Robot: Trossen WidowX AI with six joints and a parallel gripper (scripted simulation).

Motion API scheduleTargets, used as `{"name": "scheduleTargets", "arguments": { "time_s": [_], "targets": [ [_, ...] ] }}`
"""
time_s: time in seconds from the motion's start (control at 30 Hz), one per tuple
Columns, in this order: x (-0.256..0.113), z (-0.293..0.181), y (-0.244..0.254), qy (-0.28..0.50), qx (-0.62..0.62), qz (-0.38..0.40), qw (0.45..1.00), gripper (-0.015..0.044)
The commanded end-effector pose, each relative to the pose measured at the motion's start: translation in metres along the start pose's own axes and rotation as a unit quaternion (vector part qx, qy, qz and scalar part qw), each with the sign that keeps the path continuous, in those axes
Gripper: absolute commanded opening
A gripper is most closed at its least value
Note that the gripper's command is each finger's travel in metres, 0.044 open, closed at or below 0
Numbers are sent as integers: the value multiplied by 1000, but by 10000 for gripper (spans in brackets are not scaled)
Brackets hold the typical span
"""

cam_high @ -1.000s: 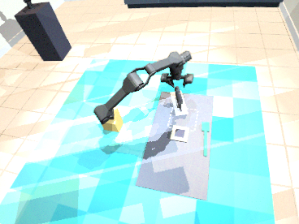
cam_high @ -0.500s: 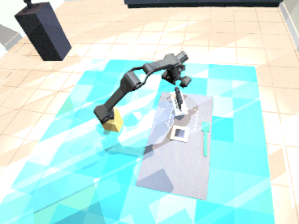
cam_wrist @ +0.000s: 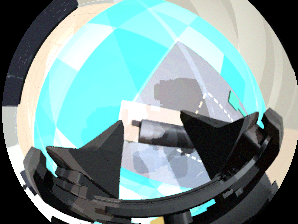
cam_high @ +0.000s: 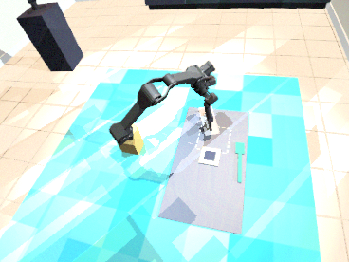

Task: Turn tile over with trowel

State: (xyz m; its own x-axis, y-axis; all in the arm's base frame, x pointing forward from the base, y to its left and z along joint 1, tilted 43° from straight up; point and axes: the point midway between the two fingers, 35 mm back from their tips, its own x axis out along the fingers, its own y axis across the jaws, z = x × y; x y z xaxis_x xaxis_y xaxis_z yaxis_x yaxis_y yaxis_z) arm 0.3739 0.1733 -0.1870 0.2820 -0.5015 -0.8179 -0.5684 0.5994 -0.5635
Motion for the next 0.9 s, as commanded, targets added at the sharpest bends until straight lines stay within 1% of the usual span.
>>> {"name": "scheduleTargets", "arguments": {
  "time_s": [0.0,0.23,0.47,0.87],
  "targets": [
    [-3,1,-1,-18,52,-6,998,300],
    [-3,-2,2,-50,154,-9,987,300],
    [-5,-6,3,-81,254,-6,964,300],
    [-9,-9,1,-137,432,14,891,300]
  ]
}}
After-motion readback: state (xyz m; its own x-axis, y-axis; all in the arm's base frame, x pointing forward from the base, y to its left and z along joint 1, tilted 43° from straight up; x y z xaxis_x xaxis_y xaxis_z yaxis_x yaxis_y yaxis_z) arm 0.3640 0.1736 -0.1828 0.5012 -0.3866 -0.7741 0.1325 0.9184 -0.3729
